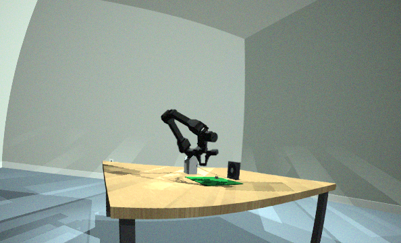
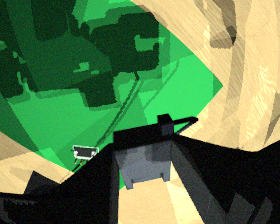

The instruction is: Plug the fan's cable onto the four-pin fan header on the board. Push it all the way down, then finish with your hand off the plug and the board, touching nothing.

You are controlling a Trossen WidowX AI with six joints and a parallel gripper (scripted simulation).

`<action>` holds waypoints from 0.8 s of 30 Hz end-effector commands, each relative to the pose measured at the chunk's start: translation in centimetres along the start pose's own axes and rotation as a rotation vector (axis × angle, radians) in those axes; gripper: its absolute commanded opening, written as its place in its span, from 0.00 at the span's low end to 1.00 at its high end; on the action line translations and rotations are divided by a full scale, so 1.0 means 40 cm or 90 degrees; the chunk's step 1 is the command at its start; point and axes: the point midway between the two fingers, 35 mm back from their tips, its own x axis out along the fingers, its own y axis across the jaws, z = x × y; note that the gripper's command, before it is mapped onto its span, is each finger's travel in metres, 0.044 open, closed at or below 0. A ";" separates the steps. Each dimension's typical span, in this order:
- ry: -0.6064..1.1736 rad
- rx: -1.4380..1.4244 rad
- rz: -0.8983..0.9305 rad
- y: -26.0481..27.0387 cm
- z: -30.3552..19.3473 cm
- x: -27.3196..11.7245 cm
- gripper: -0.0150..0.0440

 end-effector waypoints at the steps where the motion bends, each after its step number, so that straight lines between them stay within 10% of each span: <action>1: -0.013 -0.082 -0.004 0.000 -0.005 0.000 0.25; 24: -0.075 -0.582 -0.057 0.003 -0.026 0.004 0.25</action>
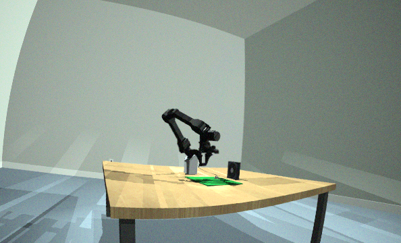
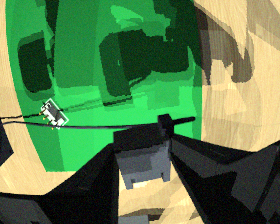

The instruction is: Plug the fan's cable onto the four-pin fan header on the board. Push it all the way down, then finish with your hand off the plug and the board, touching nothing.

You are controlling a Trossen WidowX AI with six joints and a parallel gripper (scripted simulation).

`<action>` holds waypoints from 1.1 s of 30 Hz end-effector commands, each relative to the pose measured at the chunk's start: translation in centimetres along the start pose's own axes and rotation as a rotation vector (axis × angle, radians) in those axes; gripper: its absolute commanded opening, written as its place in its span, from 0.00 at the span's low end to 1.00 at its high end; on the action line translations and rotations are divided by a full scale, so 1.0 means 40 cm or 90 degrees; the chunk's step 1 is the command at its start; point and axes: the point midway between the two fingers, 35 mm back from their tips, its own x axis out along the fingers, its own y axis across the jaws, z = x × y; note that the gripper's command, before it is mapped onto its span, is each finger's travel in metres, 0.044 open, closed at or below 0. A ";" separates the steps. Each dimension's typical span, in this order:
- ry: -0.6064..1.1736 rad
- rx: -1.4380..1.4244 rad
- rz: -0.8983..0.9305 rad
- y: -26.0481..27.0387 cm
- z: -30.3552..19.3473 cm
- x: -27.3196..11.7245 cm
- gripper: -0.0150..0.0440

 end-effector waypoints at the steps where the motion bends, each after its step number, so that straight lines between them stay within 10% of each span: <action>1: -0.006 -0.089 -0.014 0.003 -0.007 0.002 0.25; 33: -0.019 -0.379 0.017 0.024 -0.031 0.040 0.25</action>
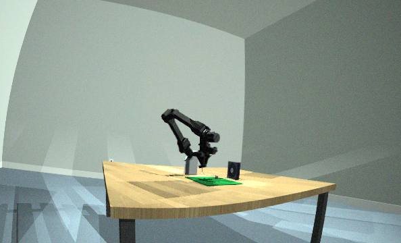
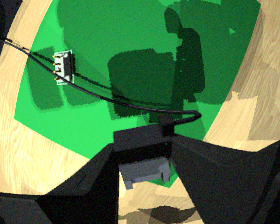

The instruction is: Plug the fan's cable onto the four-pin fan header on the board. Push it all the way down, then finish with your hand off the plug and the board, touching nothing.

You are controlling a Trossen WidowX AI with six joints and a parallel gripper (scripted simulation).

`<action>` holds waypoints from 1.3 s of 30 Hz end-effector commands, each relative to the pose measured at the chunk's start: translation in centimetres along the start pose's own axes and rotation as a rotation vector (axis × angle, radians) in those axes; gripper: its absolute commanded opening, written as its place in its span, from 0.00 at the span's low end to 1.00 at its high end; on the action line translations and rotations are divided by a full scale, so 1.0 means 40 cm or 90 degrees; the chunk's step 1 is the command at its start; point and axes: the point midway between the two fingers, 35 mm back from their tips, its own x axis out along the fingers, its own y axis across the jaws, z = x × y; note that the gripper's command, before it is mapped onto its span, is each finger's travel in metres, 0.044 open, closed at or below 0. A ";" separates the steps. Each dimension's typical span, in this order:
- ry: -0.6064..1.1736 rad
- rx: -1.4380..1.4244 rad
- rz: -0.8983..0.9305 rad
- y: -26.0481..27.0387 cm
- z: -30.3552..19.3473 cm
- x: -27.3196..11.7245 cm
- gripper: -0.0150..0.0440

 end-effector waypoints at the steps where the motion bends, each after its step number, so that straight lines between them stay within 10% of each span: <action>1: -0.009 -0.004 0.025 0.010 -0.006 0.013 0.25; 39: -0.194 0.009 0.237 0.067 -0.007 0.109 0.25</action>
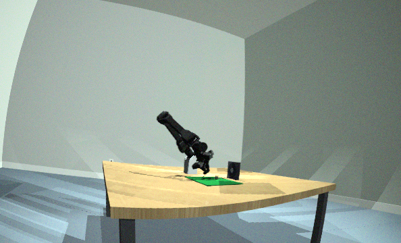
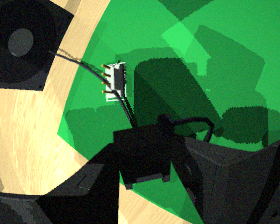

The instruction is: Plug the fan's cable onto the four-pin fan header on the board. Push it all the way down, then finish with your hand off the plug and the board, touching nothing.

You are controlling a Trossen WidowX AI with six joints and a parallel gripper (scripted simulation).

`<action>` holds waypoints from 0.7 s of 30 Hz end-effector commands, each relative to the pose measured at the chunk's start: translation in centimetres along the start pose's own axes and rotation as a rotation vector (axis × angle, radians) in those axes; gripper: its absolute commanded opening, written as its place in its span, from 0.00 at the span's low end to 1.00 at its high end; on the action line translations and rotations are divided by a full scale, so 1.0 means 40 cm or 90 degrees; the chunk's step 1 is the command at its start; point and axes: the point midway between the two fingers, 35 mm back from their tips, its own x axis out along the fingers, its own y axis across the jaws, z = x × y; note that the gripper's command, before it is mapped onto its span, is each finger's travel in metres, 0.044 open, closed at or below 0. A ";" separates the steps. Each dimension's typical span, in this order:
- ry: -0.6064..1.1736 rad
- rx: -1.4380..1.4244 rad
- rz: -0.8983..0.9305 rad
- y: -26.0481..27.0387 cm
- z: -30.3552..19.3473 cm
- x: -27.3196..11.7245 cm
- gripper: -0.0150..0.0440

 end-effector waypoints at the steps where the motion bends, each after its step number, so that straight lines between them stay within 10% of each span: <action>1: -0.025 -0.006 0.018 0.006 -0.004 0.007 0.25; 21: -0.168 -0.021 0.065 0.003 -0.003 0.025 0.25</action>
